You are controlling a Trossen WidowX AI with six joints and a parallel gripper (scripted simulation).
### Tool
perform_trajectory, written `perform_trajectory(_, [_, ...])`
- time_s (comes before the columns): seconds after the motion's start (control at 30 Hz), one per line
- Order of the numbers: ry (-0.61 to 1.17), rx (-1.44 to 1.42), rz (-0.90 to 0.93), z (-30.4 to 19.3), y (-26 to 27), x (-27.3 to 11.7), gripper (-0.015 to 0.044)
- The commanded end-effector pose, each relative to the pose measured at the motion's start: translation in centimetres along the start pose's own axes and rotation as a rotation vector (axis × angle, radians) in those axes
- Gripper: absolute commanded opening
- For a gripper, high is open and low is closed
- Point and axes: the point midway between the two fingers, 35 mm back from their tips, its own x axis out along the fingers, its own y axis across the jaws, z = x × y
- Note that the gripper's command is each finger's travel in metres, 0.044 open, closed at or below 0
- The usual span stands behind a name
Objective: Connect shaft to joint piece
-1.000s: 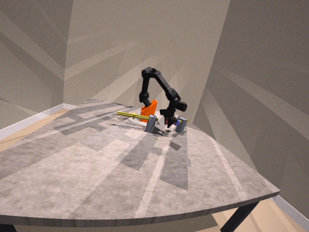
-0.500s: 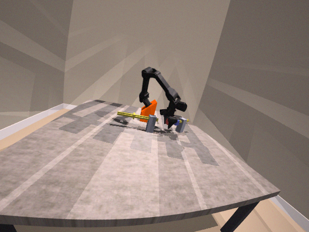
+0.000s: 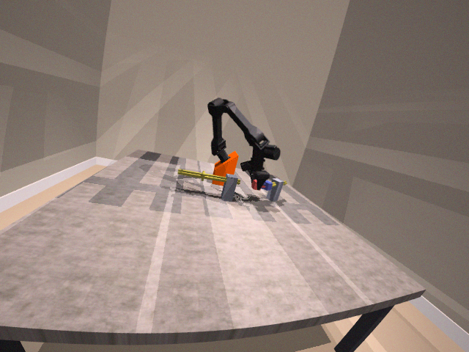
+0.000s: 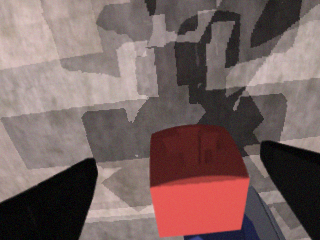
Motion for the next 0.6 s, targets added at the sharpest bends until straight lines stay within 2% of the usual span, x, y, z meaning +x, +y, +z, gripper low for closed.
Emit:
perform_trajectory(0.0, [0.009, -0.012, -0.013, 0.1, -0.5, 0.1, 0.044])
perform_trajectory(0.57, [-0.042, -0.54, -0.038, -1.4, 0.4, -4.0, 0.044])
